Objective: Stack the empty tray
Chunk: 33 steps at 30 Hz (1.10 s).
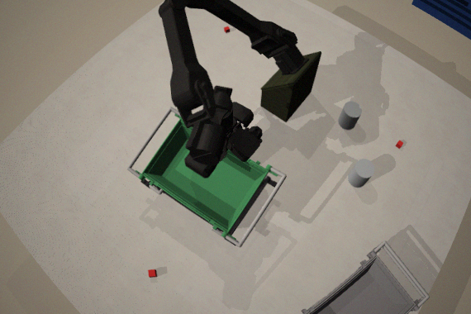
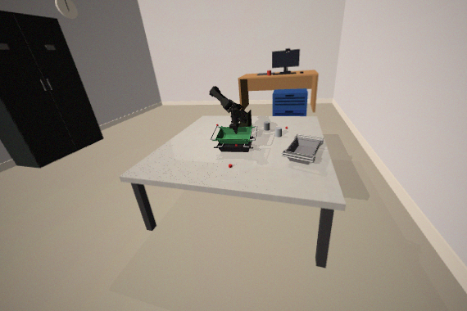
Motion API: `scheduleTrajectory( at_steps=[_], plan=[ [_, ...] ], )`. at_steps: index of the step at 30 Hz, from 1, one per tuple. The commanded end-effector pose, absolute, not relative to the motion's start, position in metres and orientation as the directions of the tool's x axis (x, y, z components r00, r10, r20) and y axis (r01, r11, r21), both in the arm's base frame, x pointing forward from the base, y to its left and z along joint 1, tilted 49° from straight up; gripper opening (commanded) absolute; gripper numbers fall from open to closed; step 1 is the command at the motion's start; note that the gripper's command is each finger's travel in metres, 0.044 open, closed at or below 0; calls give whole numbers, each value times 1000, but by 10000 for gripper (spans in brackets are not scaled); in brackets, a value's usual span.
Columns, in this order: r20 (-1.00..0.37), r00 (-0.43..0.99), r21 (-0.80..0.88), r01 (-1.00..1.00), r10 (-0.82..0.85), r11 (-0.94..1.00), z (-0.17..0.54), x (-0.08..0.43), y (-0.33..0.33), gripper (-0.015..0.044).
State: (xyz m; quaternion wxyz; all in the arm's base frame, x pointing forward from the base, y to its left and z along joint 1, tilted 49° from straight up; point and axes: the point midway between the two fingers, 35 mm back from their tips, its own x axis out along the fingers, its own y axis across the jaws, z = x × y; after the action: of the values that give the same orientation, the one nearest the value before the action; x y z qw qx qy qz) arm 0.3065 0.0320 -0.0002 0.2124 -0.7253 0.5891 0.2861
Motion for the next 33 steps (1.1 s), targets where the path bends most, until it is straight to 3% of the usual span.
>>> scheduleTrajectory(
  at_steps=[1,33],
  plan=[
    [-664,122,46,-978,-738,-204,-2,304,26,0],
    [-664,123,46,-978,-738,-204,-7,303,21,0]
  ],
)
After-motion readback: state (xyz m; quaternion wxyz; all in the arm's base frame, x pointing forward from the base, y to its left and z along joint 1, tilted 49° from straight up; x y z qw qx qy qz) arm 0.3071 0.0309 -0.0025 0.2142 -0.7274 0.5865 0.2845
